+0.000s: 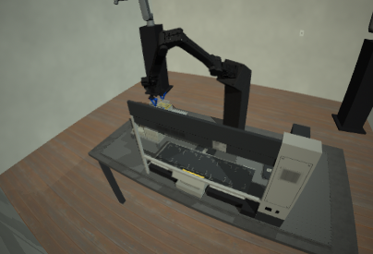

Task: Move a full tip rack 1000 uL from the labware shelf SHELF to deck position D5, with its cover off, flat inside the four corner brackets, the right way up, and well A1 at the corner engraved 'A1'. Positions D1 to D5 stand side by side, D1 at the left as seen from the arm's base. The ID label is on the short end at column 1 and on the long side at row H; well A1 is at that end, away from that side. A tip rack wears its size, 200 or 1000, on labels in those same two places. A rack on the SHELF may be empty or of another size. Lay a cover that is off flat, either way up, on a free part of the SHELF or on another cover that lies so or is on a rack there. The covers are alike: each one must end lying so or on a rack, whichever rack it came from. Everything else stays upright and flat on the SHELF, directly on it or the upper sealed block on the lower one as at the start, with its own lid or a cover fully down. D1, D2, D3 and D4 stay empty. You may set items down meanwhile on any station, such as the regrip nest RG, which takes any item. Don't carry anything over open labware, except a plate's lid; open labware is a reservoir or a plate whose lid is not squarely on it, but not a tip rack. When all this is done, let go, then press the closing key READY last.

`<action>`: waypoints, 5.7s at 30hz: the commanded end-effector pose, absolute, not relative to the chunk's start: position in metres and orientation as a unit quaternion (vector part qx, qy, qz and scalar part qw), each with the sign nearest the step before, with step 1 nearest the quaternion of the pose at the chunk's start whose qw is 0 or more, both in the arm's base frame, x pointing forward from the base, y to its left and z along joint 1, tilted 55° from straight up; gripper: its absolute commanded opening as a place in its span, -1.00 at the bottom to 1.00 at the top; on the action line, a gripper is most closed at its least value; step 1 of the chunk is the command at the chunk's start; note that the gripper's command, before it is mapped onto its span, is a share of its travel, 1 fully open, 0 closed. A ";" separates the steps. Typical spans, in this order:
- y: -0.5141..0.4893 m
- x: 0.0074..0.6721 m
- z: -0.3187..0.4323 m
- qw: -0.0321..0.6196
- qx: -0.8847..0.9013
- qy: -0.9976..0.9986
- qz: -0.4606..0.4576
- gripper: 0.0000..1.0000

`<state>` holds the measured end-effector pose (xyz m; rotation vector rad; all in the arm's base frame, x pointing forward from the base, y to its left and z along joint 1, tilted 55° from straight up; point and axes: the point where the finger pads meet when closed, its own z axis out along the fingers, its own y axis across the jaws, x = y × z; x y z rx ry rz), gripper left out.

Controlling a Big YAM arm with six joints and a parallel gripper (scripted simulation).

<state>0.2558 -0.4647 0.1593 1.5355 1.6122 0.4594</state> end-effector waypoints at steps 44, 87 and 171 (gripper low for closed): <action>-0.469 0.264 0.164 0.421 0.603 0.652 0.183 -1.00; -0.469 0.261 0.161 0.420 0.605 0.651 0.183 -1.00; -0.487 0.313 0.127 0.426 0.607 0.645 0.183 -1.00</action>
